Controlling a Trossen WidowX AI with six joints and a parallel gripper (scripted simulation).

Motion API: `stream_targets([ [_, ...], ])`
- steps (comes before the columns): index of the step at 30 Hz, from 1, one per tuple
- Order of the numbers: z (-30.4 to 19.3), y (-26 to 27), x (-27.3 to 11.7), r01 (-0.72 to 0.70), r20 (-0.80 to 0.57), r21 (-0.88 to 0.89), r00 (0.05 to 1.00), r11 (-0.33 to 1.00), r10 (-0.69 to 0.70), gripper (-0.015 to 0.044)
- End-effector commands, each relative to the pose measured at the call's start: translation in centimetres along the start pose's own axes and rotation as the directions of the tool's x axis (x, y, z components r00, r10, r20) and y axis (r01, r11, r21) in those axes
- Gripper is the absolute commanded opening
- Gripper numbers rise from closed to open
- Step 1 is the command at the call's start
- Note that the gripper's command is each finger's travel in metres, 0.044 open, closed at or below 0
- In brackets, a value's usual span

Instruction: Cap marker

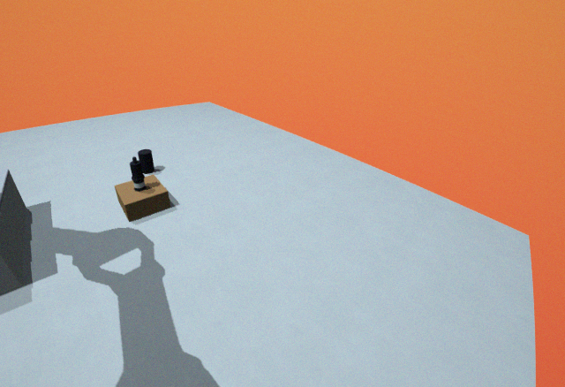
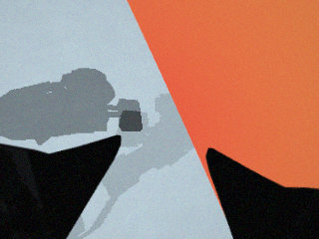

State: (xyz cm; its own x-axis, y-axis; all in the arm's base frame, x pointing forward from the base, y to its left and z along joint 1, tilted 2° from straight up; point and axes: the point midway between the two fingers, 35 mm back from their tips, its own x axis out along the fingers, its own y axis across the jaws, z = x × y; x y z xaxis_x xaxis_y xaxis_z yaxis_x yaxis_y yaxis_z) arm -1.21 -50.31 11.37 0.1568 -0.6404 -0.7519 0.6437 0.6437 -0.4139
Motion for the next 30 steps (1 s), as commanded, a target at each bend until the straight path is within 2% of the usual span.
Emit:
stream_targets([
  [1, 0.2, 0.2, 0.0, -0.004, 0.002, -0.004, 1.000, 1.000, 0.004, 0.0374],
  [6, 4.7, 5.6, 0.1, -0.095, 0.023, -0.034, 0.995, 0.995, 0.096, 0.0252],
  [11, 8.0, 11.2, 0.3, -0.193, 0.011, 0.028, 0.981, 0.981, 0.193, 0.0252],
  [18, 12.8, 22.9, -1.3, -0.350, -0.053, 0.144, 0.931, 0.925, 0.361, 0.0252],
  [24, 14.4, 33.2, -4.7, -0.424, -0.149, 0.238, 0.873, 0.874, 0.464, 0.0252],
  [30, 13.7, 42.7, -9.5, -0.430, -0.268, 0.314, 0.815, 0.847, 0.513, 0.0252],
])
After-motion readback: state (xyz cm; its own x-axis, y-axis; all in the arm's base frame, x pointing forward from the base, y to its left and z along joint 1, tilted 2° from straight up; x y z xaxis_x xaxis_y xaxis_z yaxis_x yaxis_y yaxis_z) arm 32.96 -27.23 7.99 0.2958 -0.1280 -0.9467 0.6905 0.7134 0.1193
